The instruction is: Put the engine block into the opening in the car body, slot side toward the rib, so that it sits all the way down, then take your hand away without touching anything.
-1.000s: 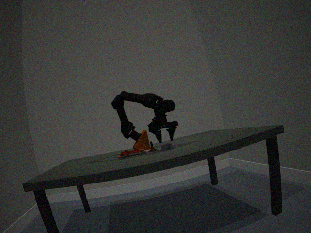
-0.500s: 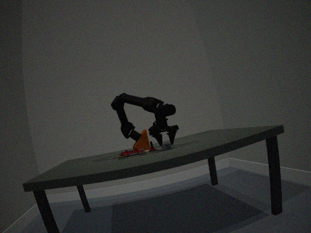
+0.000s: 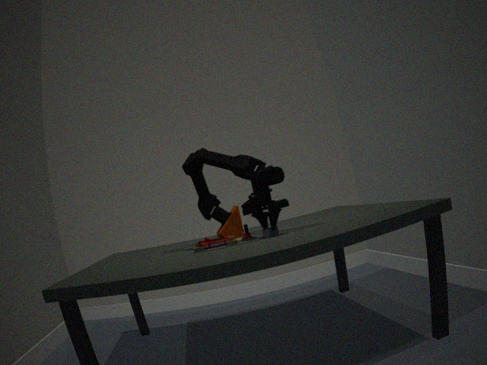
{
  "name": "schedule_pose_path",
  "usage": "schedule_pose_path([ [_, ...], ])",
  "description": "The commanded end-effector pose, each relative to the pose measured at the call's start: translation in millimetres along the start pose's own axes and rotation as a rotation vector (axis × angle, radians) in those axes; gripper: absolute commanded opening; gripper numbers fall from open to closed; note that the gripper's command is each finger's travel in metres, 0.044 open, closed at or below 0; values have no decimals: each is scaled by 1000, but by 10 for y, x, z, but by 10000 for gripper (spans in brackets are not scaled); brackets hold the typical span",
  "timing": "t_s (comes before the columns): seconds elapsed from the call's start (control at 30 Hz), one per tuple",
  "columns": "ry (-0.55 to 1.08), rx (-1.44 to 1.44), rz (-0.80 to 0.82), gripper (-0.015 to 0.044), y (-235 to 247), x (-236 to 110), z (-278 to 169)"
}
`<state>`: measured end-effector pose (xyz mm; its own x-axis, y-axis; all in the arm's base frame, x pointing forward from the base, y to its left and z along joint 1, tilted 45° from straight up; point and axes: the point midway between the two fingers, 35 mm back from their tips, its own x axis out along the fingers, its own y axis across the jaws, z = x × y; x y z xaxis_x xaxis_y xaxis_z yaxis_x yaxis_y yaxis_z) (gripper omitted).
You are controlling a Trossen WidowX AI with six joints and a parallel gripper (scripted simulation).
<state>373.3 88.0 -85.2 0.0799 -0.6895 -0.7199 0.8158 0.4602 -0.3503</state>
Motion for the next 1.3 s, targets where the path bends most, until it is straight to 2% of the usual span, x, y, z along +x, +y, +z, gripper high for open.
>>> schedule_pose_path([
  [0.0,-3,-4,-2,78,-6,7,1],
  [0.1,-7,-9,9,0,16,-18,-2],
  [0.33,-23,-26,53,0,106,-143,-15],
  [1.27,-1,-12,16,0,65,-985,-11],
])
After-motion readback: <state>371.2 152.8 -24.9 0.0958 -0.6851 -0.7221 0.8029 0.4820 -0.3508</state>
